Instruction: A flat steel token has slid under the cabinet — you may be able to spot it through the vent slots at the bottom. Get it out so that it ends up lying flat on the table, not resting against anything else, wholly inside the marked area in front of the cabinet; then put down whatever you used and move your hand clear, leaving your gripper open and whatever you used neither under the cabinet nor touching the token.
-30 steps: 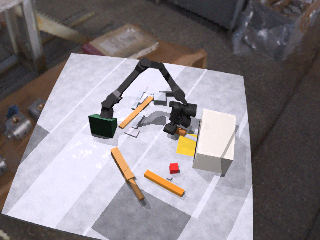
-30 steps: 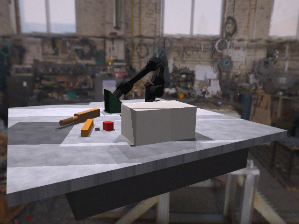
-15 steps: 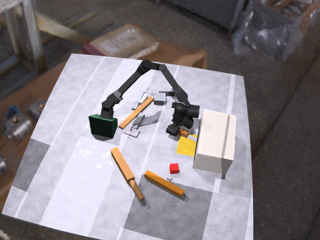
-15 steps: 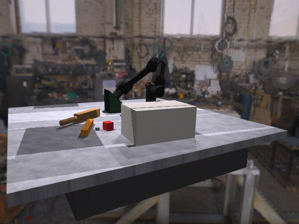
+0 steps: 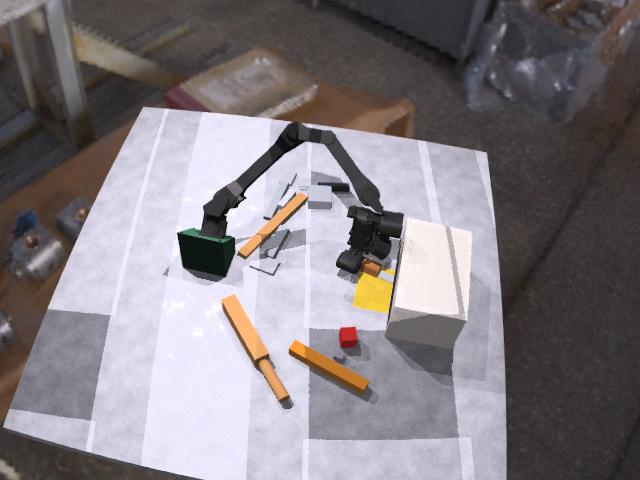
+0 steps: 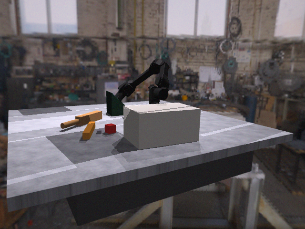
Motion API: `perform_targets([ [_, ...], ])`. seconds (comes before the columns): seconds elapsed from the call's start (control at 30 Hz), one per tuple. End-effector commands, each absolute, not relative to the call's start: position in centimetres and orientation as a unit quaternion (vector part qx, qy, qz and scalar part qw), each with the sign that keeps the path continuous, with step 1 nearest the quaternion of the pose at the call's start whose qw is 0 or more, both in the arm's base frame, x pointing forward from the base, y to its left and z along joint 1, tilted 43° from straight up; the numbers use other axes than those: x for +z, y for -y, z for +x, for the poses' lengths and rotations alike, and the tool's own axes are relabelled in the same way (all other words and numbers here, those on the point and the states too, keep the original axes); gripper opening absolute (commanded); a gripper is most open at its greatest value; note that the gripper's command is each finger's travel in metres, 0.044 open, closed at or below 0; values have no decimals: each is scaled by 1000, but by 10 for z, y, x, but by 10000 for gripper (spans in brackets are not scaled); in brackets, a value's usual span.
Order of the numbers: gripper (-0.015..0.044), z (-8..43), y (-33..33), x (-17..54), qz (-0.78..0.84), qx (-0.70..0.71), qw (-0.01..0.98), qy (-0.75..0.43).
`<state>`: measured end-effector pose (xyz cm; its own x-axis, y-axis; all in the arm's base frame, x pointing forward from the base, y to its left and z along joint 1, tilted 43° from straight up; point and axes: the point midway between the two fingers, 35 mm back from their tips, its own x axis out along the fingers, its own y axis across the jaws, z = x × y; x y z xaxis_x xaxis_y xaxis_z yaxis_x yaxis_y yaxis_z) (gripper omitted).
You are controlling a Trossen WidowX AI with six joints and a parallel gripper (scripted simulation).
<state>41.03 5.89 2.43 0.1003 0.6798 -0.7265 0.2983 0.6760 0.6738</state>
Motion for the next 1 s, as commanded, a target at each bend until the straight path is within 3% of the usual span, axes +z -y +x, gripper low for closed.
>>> perform_targets([
  [0.0, 0, 413, -56, 21, 373, 151, 642, -653],
  [0.97, 0, 408, -49, 13, 372, 151, 642, -653],
])
